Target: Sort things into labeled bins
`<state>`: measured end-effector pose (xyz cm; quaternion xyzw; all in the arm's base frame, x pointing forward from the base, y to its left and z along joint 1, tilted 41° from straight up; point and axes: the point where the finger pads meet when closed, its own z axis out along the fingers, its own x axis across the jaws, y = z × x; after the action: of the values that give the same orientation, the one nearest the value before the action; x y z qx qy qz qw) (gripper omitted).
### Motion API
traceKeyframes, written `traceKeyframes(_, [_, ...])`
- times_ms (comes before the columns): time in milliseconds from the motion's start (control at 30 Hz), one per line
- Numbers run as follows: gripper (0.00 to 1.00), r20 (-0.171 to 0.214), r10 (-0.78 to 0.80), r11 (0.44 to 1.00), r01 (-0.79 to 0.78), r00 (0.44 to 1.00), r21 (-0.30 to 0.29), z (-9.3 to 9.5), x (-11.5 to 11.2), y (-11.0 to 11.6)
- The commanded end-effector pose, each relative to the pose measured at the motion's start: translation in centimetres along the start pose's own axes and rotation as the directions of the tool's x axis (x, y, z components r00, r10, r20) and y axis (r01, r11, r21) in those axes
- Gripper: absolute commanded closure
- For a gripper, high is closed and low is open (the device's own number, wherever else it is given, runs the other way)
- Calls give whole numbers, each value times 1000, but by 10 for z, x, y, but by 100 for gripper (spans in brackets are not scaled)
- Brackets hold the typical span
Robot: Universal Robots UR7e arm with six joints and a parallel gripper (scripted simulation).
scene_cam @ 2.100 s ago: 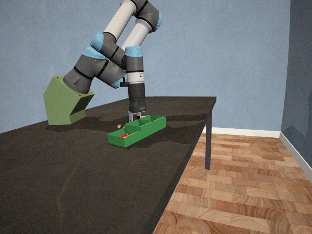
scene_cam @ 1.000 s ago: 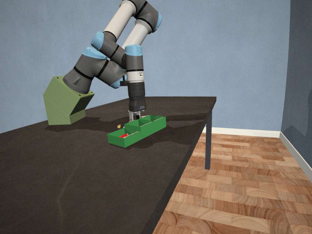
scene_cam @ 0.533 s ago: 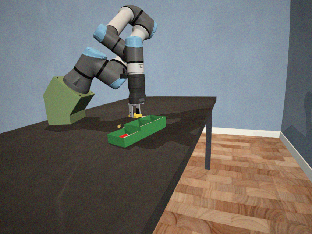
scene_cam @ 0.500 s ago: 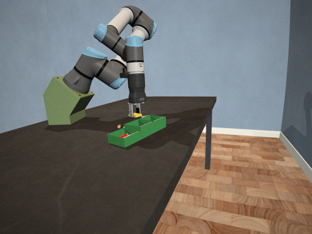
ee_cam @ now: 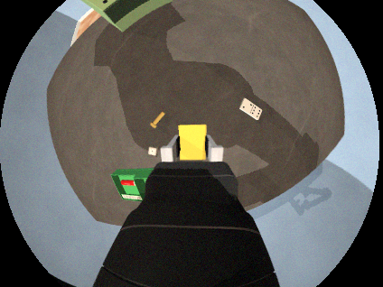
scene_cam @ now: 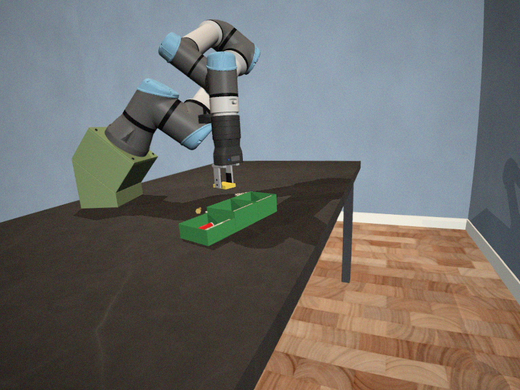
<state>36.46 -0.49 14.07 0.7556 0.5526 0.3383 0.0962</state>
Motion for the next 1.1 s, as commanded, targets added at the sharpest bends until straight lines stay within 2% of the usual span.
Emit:
traceKeyframes(0, [30,-2,-1,1000,1,1000,0,-1,0,0])
traceKeyframes(433, [30,-2,-1,1000,1,1000,0,-7,0,0])
traceKeyframes(767, [30,-2,-1,1000,1,1000,0,-7,-36,48])
traceKeyframes(867, [30,-2,-1,1000,1,1000,0,-7,-36,48])
traceKeyframes(933, [30,-2,-100,995,100,995,0,-7,-43,57])
traceKeyframes(1000, [30,-2,-100,995,100,995,0,-7,-43,57])
traceKeyframes(1067, [30,-2,-112,994,112,994,0,-7,-50,67])
